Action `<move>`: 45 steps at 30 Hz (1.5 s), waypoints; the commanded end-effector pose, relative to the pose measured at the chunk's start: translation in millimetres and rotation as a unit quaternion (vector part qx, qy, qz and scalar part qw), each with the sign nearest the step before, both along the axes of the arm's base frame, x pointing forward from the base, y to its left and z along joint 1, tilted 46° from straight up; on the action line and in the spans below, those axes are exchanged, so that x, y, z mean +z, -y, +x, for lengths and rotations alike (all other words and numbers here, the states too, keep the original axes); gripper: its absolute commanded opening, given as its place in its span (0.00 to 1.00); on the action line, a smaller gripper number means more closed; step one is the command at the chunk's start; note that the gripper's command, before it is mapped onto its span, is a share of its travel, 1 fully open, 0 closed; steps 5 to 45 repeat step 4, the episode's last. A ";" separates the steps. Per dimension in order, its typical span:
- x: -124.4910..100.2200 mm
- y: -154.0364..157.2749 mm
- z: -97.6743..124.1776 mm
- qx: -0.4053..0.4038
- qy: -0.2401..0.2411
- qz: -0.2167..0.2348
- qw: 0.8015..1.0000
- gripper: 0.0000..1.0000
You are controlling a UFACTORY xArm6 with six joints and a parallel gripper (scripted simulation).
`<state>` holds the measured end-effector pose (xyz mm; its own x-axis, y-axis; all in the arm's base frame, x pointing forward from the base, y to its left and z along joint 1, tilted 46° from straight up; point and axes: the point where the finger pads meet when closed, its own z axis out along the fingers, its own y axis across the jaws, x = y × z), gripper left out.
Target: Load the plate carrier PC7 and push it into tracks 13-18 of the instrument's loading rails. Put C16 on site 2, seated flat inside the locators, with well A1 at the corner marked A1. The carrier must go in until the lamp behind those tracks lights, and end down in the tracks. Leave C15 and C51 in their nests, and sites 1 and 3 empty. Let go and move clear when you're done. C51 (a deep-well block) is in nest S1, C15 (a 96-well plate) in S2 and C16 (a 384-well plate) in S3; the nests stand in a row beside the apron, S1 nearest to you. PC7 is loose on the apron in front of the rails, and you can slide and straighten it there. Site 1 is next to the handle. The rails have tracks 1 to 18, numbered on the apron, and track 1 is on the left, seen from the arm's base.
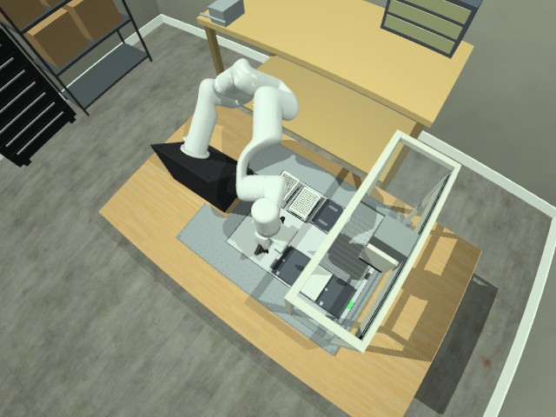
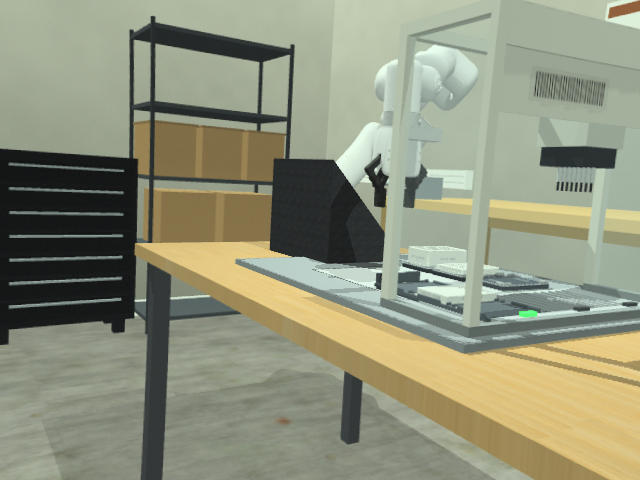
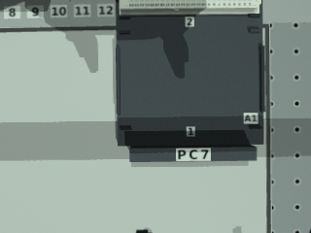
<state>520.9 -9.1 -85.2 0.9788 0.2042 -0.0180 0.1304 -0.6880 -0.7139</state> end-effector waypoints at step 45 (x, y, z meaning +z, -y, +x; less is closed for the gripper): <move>1.4 1.5 1.6 -0.001 0.002 -0.001 1.000 0.82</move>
